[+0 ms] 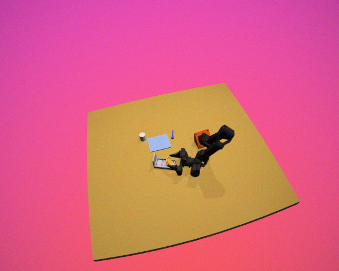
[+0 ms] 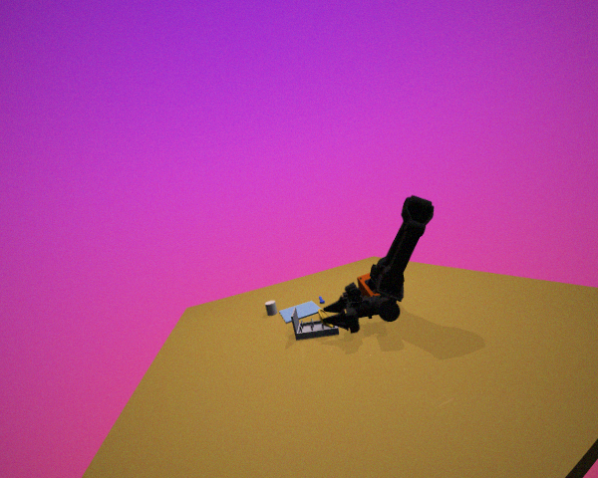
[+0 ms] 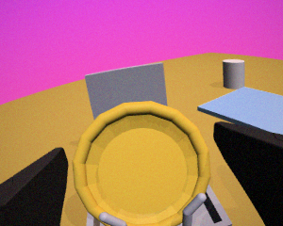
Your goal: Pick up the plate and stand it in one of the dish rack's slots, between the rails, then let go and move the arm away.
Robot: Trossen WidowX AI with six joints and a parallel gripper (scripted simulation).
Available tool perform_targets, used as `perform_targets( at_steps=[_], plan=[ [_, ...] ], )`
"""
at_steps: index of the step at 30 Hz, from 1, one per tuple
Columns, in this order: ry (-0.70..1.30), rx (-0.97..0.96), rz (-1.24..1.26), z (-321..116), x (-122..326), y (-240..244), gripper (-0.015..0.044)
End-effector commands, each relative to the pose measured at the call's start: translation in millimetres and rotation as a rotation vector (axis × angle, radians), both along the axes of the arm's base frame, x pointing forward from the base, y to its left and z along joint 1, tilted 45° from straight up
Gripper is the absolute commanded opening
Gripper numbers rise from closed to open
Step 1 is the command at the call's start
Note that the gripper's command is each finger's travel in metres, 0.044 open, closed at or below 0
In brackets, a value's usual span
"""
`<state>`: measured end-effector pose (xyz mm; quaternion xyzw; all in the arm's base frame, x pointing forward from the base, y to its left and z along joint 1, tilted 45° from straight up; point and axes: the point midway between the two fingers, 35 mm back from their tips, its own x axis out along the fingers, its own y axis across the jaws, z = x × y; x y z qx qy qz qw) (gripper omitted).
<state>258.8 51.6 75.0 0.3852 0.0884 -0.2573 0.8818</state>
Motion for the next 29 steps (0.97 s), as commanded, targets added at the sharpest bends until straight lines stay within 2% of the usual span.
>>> perform_targets(
  at_steps=[1,13,17,29],
  plan=[
    [0.008,0.002,-0.003,8.3,3.4,-7.6,0.04],
    [-0.006,-0.031,-0.004,82.2,4.0,-83.1,0.04],
    [0.012,-0.044,-0.001,82.2,4.5,-85.4,0.04],
    [0.368,-0.198,0.093,61.1,13.1,-111.2,0.04]
  ],
)
